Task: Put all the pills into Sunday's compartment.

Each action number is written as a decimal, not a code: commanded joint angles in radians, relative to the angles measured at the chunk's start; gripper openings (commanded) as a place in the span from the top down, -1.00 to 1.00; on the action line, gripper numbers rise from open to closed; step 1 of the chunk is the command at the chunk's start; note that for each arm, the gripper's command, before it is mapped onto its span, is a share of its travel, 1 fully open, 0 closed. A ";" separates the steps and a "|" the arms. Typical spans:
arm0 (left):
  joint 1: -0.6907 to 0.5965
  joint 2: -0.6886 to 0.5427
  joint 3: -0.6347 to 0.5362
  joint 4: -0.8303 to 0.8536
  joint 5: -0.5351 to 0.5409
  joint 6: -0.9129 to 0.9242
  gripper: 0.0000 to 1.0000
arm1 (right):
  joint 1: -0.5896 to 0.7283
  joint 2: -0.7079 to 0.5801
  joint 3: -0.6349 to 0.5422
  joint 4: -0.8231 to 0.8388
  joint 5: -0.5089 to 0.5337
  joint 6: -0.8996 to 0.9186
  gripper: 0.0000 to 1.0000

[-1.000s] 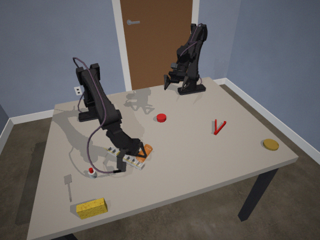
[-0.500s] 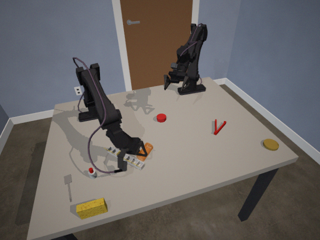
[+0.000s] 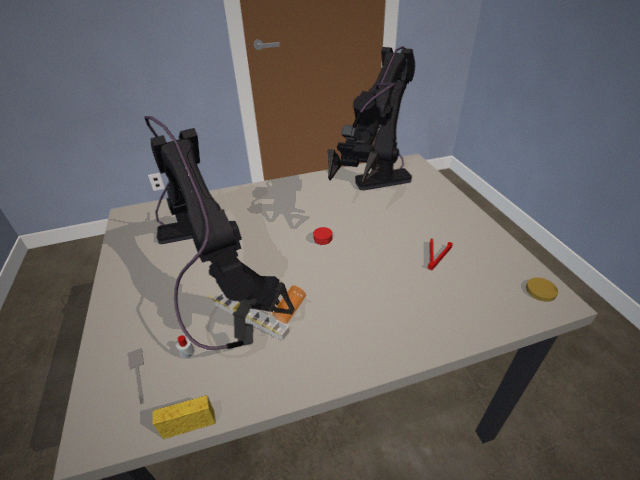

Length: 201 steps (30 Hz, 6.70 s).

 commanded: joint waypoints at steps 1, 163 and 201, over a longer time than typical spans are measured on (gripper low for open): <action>-0.002 -0.010 0.007 0.025 -0.001 -0.002 -1.00 | 0.000 -0.013 0.038 -0.012 -0.021 -0.001 0.28; -0.002 -0.010 0.007 0.025 -0.001 -0.002 -1.00 | 0.430 -0.301 -0.368 0.375 0.904 0.013 0.28; 0.120 -0.608 0.105 -0.721 0.025 0.010 -1.00 | 0.765 -0.176 -0.027 -0.014 1.061 0.323 0.28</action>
